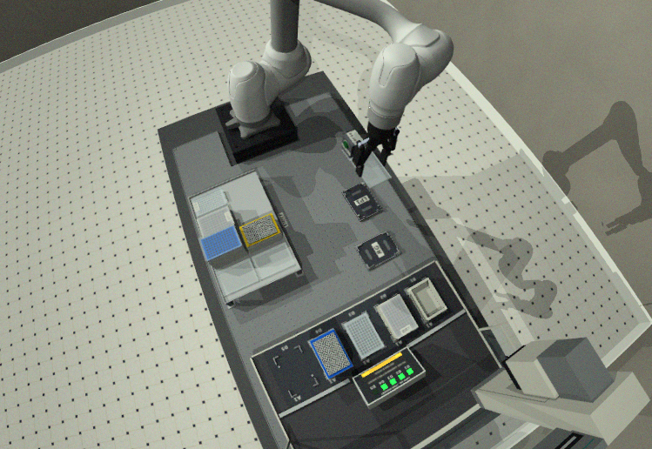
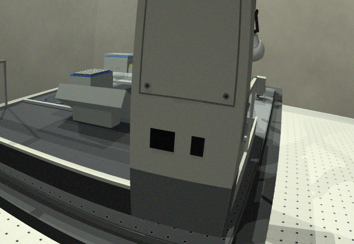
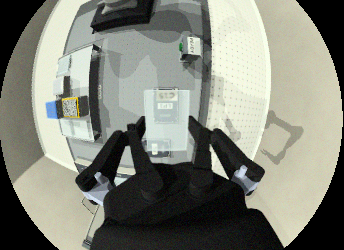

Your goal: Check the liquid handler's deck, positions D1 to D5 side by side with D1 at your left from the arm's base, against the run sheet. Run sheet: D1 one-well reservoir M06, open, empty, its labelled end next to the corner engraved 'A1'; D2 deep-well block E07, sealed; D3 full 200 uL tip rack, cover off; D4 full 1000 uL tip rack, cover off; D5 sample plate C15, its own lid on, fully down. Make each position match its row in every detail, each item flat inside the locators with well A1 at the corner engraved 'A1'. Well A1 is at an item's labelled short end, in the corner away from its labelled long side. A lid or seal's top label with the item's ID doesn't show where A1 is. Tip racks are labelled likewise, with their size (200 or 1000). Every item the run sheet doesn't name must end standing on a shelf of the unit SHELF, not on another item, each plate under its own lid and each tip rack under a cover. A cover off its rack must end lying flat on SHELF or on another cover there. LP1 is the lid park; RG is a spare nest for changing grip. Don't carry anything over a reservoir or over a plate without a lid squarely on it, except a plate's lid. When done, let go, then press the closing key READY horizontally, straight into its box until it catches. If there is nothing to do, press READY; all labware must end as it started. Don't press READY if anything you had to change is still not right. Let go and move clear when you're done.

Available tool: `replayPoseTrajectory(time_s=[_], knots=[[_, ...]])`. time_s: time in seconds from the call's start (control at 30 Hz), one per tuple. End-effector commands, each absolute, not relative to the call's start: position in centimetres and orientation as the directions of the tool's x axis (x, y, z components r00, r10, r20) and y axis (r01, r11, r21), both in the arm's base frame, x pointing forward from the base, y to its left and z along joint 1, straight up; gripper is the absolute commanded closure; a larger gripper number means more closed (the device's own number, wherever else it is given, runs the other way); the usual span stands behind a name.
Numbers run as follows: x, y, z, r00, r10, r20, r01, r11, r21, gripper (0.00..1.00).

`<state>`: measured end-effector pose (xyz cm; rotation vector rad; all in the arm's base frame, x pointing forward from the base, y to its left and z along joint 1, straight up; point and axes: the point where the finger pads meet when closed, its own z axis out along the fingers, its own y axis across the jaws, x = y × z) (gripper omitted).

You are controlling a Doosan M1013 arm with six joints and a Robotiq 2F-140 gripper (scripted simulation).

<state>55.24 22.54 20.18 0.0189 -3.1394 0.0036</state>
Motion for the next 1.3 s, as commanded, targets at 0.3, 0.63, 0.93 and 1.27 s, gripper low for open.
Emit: replayPoseTrajectory(time_s=[0.3,0.63,0.93,1.27], knots=[[55.3,22.6,18.7,-1.0,-0.012,0.001,-0.012,1.0,-0.001,0.9],[55.3,22.6,17.2,-1.0,-0.012,0.001,-0.012,1.0,-0.001,0.9],[55.3,22.6,15.9,-1.0,-0.012,0.001,-0.012,1.0,-0.001,0.9],[55.3,22.6,14.5,-1.0,-0.012,0.001,-0.012,1.0,-0.001,0.9]])
